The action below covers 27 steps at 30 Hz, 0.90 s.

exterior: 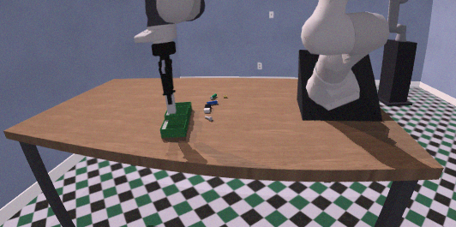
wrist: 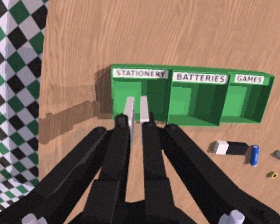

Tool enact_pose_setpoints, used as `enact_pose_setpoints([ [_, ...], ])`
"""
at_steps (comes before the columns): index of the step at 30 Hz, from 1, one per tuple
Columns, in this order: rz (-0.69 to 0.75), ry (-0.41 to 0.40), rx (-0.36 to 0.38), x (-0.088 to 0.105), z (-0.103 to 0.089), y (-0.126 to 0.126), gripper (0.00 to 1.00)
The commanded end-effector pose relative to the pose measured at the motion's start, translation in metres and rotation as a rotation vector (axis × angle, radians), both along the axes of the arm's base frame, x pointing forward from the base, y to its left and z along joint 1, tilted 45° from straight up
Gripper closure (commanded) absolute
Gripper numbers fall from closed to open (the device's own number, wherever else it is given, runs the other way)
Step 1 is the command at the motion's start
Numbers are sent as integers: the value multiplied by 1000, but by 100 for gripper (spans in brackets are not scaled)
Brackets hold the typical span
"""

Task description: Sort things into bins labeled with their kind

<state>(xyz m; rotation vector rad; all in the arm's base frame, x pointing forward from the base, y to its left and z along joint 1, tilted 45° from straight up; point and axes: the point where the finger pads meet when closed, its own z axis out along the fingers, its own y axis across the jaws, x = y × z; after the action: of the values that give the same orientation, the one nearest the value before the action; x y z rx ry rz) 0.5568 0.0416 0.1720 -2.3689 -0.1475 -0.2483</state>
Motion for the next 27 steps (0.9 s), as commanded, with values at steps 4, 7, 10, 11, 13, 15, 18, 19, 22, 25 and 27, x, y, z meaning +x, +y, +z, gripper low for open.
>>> enact_pose_setpoints([
  [4, -27, 16, 8, 2, -4, 6, 95],
  [7, -27, 16, 8, 3, -9, 11, 95],
  [10, -27, 16, 8, 3, -11, 13, 95],
  [11, -27, 16, 8, 4, -13, 15, 95],
  [13, -27, 16, 8, 5, -17, 19, 95],
  [15, -27, 16, 8, 5, -21, 22, 95],
  [18, -27, 16, 8, 6, -26, 28, 95],
  [19, -27, 16, 8, 7, -28, 30, 95],
  [22, -27, 16, 8, 8, -34, 35, 95],
  [25, -27, 16, 8, 9, -39, 41, 95],
  [27, -27, 16, 8, 9, -39, 41, 95],
])
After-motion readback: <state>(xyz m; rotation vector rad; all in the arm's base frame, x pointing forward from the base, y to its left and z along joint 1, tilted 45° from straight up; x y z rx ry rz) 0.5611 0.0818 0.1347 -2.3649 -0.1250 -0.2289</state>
